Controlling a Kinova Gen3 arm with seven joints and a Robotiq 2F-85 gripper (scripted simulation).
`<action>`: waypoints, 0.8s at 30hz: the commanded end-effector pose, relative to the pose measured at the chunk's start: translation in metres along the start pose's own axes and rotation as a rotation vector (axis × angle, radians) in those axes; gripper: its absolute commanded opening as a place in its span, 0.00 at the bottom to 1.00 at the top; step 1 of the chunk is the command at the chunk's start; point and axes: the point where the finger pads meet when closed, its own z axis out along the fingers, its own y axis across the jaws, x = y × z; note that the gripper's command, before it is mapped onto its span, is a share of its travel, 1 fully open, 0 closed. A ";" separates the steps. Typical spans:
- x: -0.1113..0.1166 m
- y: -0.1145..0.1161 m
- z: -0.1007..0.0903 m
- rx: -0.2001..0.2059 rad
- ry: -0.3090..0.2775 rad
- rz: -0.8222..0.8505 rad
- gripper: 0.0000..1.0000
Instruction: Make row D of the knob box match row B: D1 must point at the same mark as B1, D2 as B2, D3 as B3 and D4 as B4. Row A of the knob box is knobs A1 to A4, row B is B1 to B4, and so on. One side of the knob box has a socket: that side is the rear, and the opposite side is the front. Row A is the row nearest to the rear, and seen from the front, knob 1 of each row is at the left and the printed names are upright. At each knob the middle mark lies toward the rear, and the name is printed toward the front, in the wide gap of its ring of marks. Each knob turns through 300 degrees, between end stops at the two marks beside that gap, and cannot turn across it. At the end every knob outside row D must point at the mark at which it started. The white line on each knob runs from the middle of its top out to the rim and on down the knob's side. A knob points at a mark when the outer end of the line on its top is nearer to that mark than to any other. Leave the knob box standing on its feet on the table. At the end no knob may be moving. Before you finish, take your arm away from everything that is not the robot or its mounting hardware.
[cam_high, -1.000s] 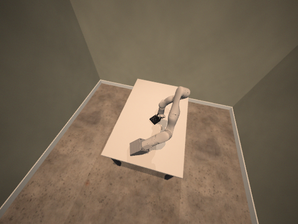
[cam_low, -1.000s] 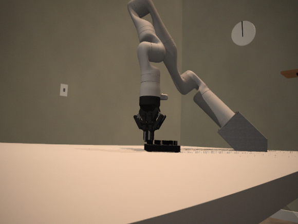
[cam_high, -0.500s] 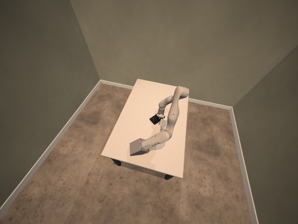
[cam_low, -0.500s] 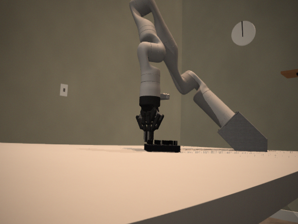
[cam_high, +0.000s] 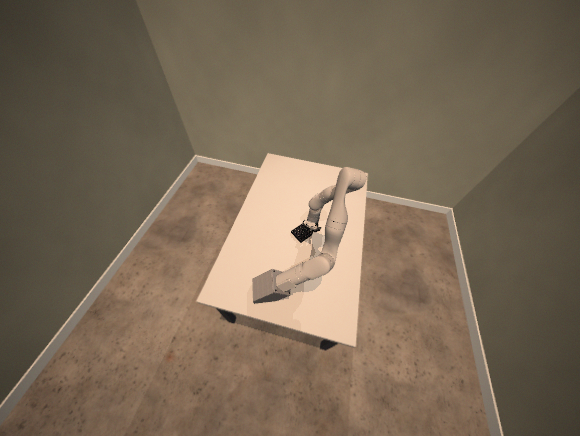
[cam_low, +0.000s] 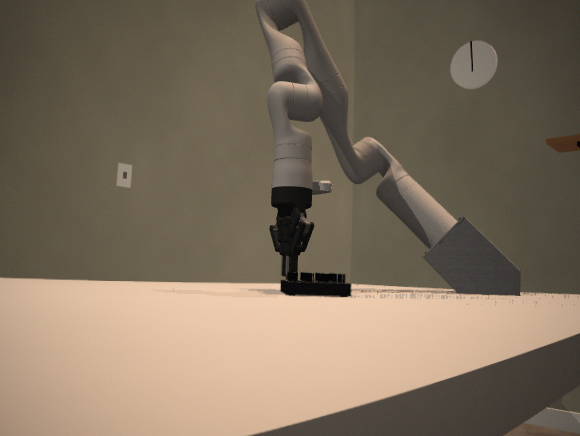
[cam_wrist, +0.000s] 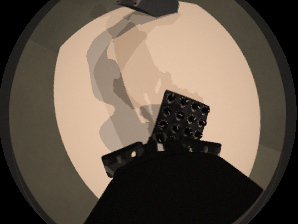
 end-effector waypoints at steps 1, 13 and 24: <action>0.000 0.000 0.000 0.001 -0.003 0.026 0.08; 0.000 0.000 0.000 0.001 -0.003 0.173 0.08; 0.000 0.000 0.000 0.001 -0.003 0.248 0.08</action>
